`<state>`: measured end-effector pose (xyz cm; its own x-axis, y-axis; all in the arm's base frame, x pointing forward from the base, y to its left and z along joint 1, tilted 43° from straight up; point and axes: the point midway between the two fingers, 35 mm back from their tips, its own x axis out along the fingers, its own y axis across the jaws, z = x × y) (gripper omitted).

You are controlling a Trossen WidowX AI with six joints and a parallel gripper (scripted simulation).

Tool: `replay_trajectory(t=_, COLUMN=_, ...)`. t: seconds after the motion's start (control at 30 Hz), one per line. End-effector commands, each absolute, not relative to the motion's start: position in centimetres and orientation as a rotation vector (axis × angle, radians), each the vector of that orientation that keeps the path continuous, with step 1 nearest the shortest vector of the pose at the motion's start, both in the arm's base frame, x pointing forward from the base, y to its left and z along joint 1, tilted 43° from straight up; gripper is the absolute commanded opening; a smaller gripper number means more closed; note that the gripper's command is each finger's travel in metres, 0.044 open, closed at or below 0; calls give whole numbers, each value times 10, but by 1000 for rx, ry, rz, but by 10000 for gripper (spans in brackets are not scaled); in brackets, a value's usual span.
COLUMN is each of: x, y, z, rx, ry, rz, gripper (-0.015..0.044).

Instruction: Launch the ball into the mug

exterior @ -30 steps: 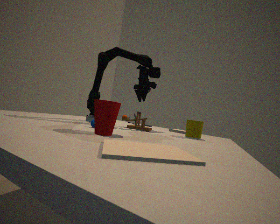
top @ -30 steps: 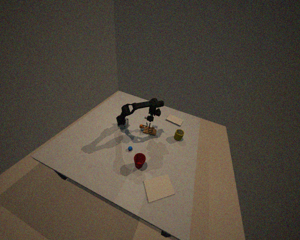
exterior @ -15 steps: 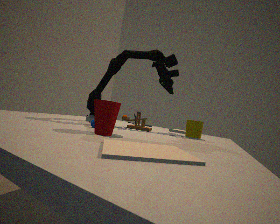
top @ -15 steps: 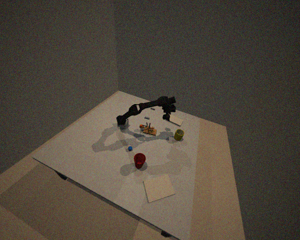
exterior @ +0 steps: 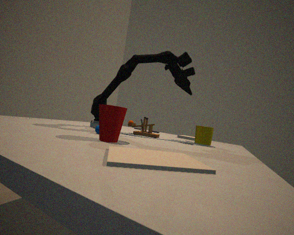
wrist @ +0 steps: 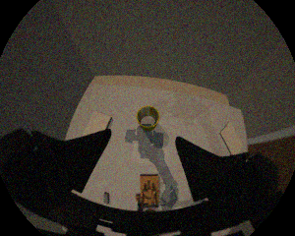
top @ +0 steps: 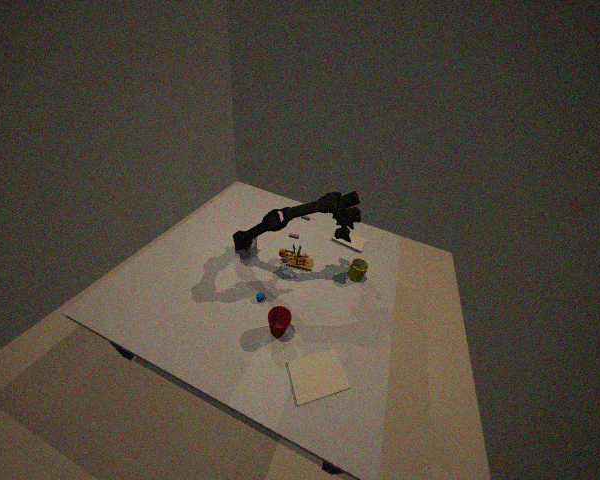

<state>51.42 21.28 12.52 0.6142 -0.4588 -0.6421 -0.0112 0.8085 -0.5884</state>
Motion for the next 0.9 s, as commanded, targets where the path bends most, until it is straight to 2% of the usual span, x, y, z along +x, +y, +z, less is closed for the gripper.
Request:
replay_trajectory(t=0.0, x=519, y=215, z=123, rx=-592, ry=869, rz=-274, gripper=440)
replay_trajectory(t=0.23, x=520, y=215, z=121, rx=-592, ry=867, rz=-273, gripper=440)
replay_trajectory(t=0.77, x=520, y=215, z=121, rx=-592, ry=867, rz=-273, gripper=20)
replay_trajectory(t=0.8, x=520, y=215, z=121, rx=-592, ry=867, rz=-273, gripper=0)
replay_trajectory(t=0.87, x=520, y=215, z=121, rx=-592, ry=867, rz=-273, gripper=0)
